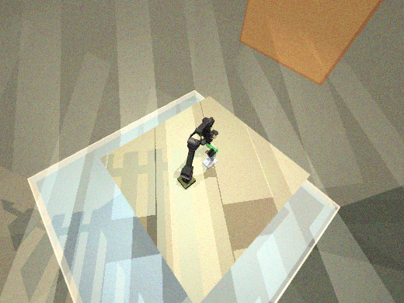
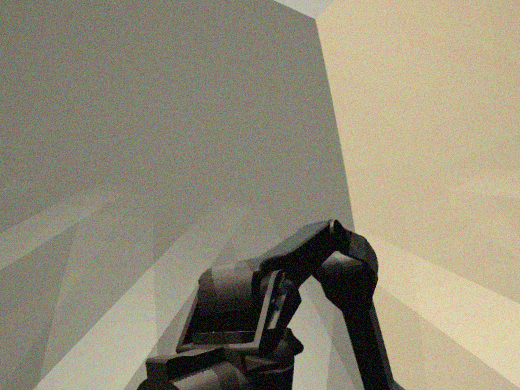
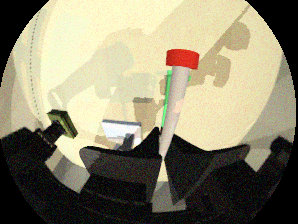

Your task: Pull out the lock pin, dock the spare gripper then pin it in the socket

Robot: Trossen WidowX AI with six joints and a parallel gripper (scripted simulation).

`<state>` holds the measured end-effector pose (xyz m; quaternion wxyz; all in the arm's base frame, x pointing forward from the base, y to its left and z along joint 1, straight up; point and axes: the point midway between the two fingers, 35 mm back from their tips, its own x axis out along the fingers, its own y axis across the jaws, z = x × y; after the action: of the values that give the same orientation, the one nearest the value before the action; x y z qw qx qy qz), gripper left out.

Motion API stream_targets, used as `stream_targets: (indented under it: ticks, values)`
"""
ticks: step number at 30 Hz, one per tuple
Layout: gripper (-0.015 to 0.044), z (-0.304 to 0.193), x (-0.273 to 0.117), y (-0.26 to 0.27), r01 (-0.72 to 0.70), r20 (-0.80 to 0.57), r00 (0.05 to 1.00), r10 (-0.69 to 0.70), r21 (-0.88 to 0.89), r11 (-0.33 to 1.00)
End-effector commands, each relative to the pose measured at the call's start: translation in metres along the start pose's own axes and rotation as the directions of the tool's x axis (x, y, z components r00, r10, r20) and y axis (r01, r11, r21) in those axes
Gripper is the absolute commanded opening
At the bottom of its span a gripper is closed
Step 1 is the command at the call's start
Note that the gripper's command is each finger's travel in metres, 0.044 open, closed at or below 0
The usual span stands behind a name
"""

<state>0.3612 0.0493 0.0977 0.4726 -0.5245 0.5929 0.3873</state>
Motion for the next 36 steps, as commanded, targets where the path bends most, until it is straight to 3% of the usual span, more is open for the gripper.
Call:
stream_targets:
  ticks: [1, 20, 36]
  values:
    - [0.0000, 0.003, -0.003, 0.016, -0.010, 0.001, 1.000, 0.010, 0.007, 1.000]
    - [0.0000, 0.008, -0.012, 0.062, -0.015, 0.003, 1.000, 0.015, 0.027, 1.000]
    - [0.0000, 0.021, 0.037, 0.063, -0.008, 0.005, 1.000, 0.008, 0.031, 0.999]
